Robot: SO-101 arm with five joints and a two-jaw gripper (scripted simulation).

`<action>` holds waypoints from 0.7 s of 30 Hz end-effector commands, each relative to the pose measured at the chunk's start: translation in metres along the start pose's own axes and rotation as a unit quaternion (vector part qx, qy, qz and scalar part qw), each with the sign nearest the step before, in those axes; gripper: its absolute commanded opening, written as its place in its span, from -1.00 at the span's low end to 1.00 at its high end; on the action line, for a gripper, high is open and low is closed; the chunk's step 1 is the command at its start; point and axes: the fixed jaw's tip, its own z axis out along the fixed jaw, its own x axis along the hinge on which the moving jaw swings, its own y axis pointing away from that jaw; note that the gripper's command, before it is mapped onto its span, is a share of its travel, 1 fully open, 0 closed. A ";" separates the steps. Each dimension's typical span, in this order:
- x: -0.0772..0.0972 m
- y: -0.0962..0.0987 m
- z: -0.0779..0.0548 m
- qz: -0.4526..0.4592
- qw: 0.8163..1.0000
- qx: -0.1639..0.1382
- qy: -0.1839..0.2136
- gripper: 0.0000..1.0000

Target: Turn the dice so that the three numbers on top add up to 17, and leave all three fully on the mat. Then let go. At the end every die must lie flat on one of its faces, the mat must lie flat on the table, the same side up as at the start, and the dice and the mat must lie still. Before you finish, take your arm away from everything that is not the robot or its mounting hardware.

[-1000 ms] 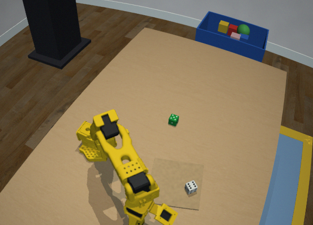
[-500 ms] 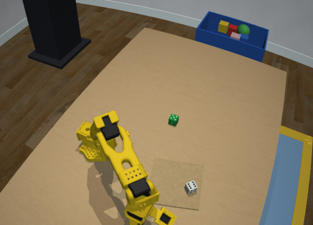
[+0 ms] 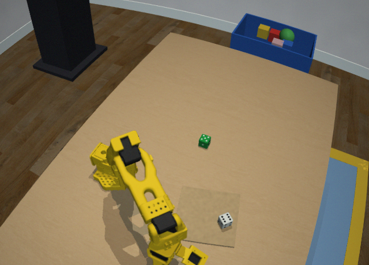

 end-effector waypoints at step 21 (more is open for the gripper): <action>-0.001 -0.008 -0.005 0.001 1.000 0.009 -0.013 -0.52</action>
